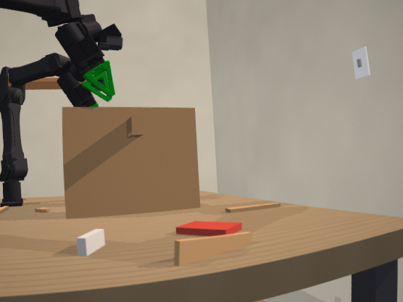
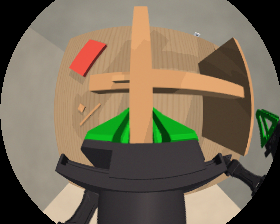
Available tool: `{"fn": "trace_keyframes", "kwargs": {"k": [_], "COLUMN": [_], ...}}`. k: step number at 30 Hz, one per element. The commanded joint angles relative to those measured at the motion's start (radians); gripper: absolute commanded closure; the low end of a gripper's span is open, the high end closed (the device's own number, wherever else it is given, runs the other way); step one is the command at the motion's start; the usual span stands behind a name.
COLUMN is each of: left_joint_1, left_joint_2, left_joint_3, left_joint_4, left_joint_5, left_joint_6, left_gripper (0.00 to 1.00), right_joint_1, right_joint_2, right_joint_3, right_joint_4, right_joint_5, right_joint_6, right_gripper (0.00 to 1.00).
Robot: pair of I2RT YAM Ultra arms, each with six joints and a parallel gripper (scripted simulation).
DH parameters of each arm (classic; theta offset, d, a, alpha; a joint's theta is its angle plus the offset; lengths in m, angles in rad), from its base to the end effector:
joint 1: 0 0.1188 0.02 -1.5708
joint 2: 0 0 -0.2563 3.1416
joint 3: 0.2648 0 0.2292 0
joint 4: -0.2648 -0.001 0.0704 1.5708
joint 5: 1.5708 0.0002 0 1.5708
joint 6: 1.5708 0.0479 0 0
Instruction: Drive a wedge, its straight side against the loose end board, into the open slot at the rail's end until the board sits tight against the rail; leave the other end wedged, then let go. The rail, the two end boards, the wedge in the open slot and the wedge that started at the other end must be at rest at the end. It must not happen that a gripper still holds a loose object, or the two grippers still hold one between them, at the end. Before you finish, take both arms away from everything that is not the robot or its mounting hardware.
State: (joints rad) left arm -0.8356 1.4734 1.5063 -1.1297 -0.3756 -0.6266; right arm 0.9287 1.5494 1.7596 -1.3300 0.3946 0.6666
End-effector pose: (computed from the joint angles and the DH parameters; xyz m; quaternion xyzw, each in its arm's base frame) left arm 0.1925 -0.1852 0.3387 0.0560 0.9543 -0.0189 0.2929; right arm 0.1745 0.2043 0.3766 -0.0814 0.9533 0.0235 0.2899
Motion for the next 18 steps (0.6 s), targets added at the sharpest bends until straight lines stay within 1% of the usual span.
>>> {"fn": "trace_keyframes", "kwargs": {"k": [1, 4, 7, 8, 18], "left_joint_1": [0.006, 0.006, 0.006, 0.006, 0.006], "left_joint_2": [-0.042, -0.042, -0.042, -0.042, -0.042], "left_joint_3": [0.020, 0.020, 0.020, 0.020, 0.020], "left_joint_4": [0.023, 0.023, 0.023, 0.023, 0.023], "left_joint_5": [-0.025, -0.025, -0.025, -0.025, -0.025], "left_joint_6": [0.006, 0.006, 0.006, 0.006, 0.006], "left_gripper": [1.00, 1.00, 1.00, 1.00, 1.00], "right_joint_1": [-0.005, -0.007, -0.003, -0.009, -0.006], "right_joint_2": [-0.038, -0.043, -0.046, -0.055, -0.070], "right_joint_3": [-0.024, -0.047, -0.043, -0.063, -0.137], "right_joint_4": [0.034, 0.051, 0.057, 0.062, 0.116], "right_joint_5": [0.016, 0.017, 0.017, 0.017, 0.018], "right_joint_6": [0.002, -0.001, 0.000, -0.002, -0.008], "right_gripper": [0.48, 0.48, 0.48, 0.48, 0.48]}}
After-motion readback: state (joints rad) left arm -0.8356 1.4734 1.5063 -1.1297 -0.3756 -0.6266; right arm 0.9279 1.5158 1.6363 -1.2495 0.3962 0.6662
